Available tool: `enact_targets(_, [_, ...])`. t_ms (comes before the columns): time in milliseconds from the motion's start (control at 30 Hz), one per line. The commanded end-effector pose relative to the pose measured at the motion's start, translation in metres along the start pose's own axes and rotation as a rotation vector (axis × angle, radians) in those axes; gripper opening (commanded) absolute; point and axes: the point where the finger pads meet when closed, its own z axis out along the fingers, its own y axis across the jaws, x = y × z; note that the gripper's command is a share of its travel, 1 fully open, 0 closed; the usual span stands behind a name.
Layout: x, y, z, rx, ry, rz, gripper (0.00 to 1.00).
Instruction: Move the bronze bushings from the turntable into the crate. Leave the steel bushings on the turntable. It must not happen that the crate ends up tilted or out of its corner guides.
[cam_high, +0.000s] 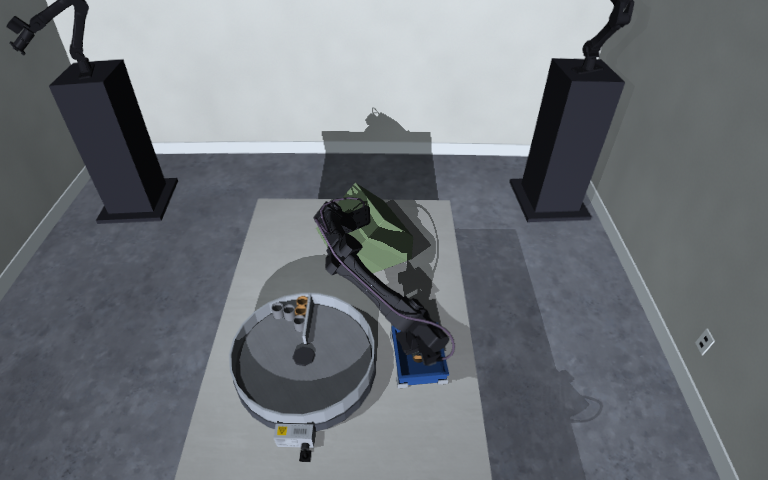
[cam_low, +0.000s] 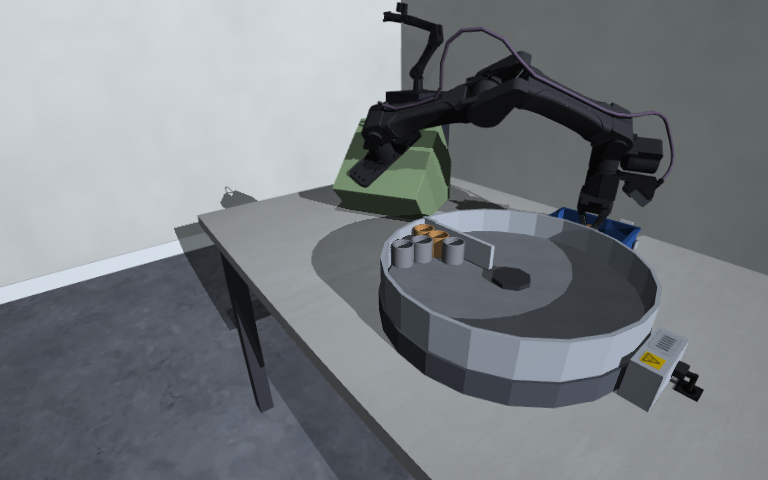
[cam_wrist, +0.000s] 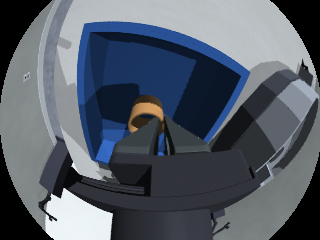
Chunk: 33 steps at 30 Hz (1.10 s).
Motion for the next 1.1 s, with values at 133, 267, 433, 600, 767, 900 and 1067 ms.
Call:
enact_targets(133, [-0.0146, 0.0041, -0.0262, -0.009, -0.057, 0.014, 0.00])
enact_targets(267, [-0.0155, 0.0026, -0.0289, -0.011, -0.061, 0.016, 0.00])
enact_targets(433, [-0.0155, 0.0026, -0.0289, -0.011, -0.061, 0.015, 0.00])
enact_targets(600, [-0.0155, 0.0026, -0.0289, -0.011, -0.061, 0.015, 0.00])
enact_targets(767, [-0.0155, 0.0026, -0.0289, -0.011, -0.061, 0.015, 0.00])
enact_targets(900, [-0.0155, 0.0026, -0.0289, -0.011, -0.061, 0.015, 0.00])
enact_targets(1067, [-0.0155, 0.0026, -0.0289, -0.011, -0.061, 0.015, 0.00])
